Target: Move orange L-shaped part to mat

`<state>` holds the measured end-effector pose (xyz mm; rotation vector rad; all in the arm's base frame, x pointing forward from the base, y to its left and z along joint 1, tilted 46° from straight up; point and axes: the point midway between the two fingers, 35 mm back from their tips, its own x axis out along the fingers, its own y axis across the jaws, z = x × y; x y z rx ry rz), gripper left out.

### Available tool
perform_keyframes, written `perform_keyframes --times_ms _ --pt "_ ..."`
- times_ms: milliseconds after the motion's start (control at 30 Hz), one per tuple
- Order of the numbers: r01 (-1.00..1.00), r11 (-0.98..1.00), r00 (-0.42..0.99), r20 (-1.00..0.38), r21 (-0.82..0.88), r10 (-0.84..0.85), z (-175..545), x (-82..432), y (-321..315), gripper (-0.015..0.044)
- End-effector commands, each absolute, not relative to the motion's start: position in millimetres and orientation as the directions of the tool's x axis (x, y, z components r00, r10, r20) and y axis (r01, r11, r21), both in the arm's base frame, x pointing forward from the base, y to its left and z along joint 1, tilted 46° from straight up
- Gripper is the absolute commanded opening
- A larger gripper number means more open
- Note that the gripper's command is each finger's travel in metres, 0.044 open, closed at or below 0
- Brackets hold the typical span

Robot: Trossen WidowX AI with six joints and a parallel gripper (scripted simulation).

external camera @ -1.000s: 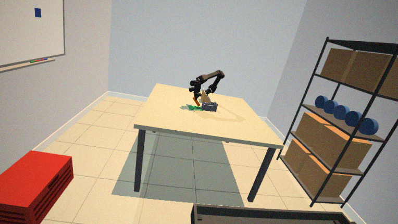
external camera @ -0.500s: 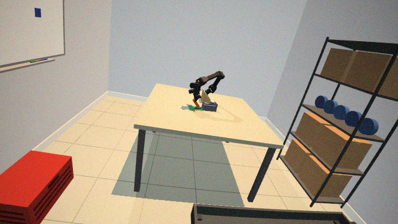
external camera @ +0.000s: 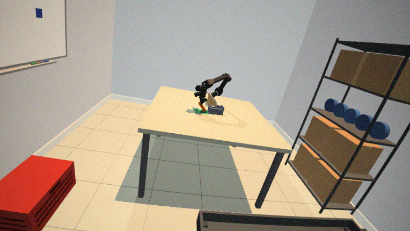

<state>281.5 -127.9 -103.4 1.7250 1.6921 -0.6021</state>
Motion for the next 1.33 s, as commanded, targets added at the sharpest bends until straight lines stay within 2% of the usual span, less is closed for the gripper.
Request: perform_keyframes --times_ms 0,167,300,333,433,1300 --pt "0.992 0.034 0.066 -0.713 0.125 0.698 -103 282 -128 0.0157" --pt "0.992 0.033 0.067 -0.713 0.125 0.698 -98 282 -134 0.0289" --pt "0.992 0.031 0.068 -0.715 0.124 0.696 -70 281 -164 0.0394" --pt "0.992 0.03 0.068 -0.715 0.124 0.696 -60 279 -174 0.04" --pt "0.992 0.029 0.069 -0.714 0.123 0.697 -42 275 -189 0.04" --pt "0.992 0.017 0.079 -0.715 0.126 0.695 -46 276 -188 0.04"
